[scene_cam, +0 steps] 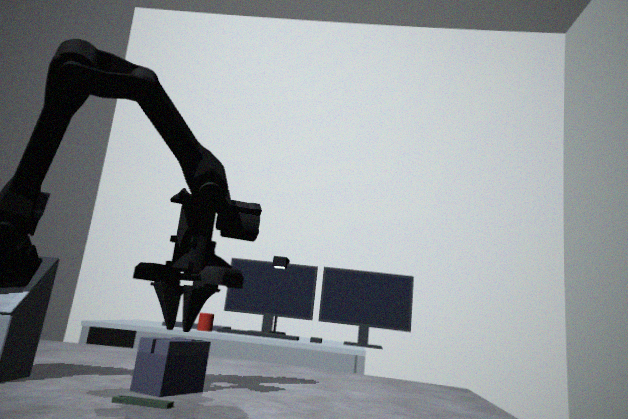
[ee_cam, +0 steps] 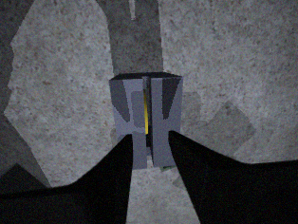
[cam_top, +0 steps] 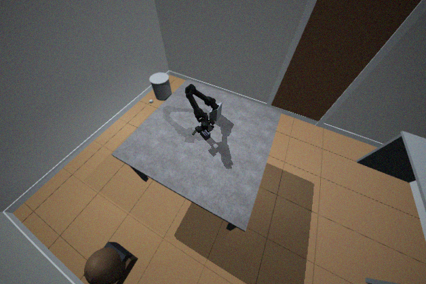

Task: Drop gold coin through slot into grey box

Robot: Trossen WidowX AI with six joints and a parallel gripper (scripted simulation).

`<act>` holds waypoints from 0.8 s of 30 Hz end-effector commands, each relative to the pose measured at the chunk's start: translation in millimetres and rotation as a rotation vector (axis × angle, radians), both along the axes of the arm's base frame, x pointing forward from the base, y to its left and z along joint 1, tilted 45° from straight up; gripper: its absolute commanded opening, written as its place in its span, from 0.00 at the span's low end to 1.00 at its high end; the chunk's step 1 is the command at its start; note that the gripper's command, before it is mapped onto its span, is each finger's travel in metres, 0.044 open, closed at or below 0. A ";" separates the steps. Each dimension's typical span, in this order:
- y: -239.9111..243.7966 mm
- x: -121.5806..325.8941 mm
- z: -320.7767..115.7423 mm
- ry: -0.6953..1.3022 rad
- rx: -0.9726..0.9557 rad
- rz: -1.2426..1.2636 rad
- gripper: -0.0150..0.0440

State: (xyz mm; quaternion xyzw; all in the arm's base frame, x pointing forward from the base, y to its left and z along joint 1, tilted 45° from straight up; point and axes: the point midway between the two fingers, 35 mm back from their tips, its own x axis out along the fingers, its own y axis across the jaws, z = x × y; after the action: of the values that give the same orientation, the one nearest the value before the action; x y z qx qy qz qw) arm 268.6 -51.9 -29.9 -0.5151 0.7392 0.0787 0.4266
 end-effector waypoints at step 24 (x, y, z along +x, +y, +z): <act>39.1 2.7 42.0 0.007 -0.006 -0.001 1.00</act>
State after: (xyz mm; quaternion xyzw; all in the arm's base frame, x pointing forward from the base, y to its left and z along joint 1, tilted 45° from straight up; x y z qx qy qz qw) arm 271.6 -13.9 11.2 -0.5185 0.7400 0.0785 0.4213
